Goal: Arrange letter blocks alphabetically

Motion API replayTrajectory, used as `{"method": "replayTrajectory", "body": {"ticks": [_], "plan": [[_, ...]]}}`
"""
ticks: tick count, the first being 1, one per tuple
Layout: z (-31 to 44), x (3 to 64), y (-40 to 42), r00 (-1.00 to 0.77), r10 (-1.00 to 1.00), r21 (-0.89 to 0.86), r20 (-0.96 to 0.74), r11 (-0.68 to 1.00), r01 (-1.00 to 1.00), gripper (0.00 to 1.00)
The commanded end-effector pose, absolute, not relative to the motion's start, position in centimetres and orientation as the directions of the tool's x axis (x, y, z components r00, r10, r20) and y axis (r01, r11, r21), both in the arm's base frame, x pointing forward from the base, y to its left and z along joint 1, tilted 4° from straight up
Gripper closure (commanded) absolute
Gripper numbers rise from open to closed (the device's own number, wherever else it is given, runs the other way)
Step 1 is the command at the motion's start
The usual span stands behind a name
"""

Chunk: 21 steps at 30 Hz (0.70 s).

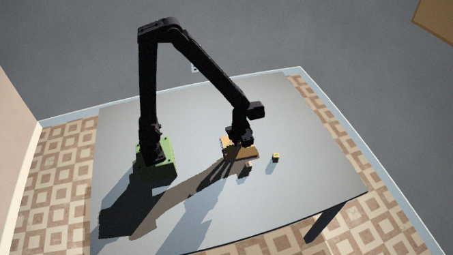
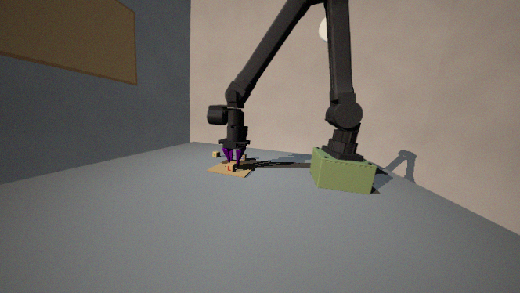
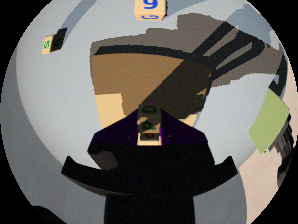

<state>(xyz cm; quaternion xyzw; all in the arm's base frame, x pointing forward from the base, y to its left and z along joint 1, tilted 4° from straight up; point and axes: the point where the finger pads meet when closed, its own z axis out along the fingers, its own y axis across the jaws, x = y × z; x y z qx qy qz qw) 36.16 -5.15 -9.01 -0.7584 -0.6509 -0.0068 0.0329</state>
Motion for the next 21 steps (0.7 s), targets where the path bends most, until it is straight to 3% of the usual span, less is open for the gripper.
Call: {"method": "replayTrajectory", "body": {"ticks": [1,21], "plan": [[-7.87,38.80,-5.30,0.154,0.987,-0.002,0.051,-0.154,0.988,0.80],[-8.01,38.87,-5.30,0.154,0.987,0.001,0.051,-0.154,0.988,0.80]]}}
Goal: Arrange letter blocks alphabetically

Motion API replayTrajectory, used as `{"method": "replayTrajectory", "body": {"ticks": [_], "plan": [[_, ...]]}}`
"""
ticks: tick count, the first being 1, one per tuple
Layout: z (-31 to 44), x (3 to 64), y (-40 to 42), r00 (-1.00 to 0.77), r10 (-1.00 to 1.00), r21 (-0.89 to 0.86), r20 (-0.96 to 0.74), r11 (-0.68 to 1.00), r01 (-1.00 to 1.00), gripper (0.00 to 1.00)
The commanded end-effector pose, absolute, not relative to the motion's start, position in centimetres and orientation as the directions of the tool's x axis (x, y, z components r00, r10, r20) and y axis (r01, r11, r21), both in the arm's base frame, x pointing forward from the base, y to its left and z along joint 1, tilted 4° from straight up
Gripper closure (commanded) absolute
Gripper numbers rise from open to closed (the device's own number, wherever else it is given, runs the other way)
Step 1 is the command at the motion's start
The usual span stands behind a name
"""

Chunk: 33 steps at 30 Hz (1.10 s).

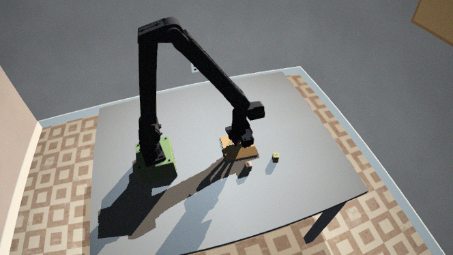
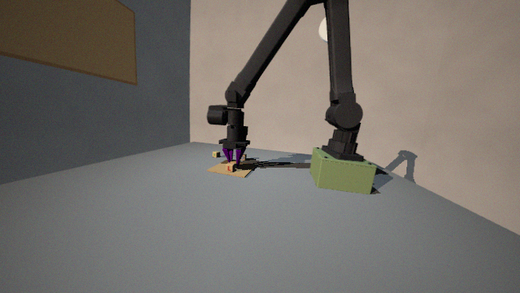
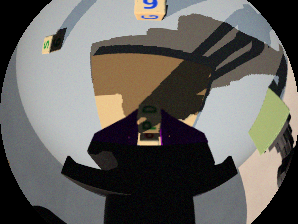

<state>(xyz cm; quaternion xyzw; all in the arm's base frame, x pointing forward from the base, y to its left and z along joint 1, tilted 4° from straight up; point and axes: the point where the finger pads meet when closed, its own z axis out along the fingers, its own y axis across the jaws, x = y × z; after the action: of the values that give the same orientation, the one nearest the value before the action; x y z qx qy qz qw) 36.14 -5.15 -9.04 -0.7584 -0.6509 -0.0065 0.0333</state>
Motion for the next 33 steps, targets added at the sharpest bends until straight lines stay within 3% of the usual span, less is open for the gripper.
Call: {"method": "replayTrajectory", "body": {"ticks": [1,13,28,33], "plan": [[-8.01,38.87,-5.30,0.154,0.987,0.001,0.051,-0.154,0.988,0.80],[-8.01,38.87,-5.30,0.154,0.987,0.001,0.051,-0.154,0.988,0.80],[-8.01,38.87,-5.30,0.153,0.987,0.001,0.051,-0.154,0.988,0.61],[-8.01,38.87,-5.30,0.153,0.987,0.001,0.051,-0.154,0.988,0.61]]}}
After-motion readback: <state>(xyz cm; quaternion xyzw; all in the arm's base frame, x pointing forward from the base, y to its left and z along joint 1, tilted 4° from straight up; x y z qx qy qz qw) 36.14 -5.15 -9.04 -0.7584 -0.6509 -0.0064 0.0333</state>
